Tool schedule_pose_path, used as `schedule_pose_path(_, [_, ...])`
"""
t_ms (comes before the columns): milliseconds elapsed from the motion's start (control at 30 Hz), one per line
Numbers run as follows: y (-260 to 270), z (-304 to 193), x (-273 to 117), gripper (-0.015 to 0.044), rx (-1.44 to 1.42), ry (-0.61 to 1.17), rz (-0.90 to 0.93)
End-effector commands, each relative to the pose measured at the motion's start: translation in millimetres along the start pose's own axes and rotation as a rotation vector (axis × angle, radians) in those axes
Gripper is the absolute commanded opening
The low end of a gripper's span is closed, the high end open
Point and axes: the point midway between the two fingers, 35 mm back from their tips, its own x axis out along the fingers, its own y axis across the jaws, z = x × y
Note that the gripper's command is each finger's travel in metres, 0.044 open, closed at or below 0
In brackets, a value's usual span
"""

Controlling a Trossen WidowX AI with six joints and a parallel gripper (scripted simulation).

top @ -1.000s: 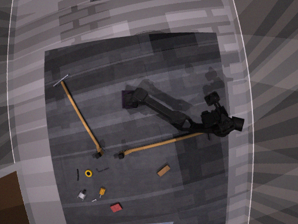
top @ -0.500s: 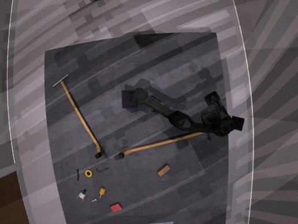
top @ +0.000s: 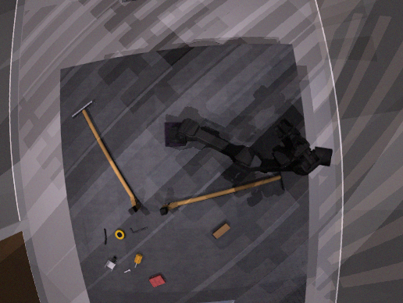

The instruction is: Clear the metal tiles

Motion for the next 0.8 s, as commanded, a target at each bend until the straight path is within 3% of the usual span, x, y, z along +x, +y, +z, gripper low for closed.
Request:
schedule_pose_path(0, [4, -1, 12, 0.0000, 0.056, -0.040, -0.005])
schedule_pose_path(767, [15, 5, 59, 0.0000, 0.323, -0.227, -0.030])
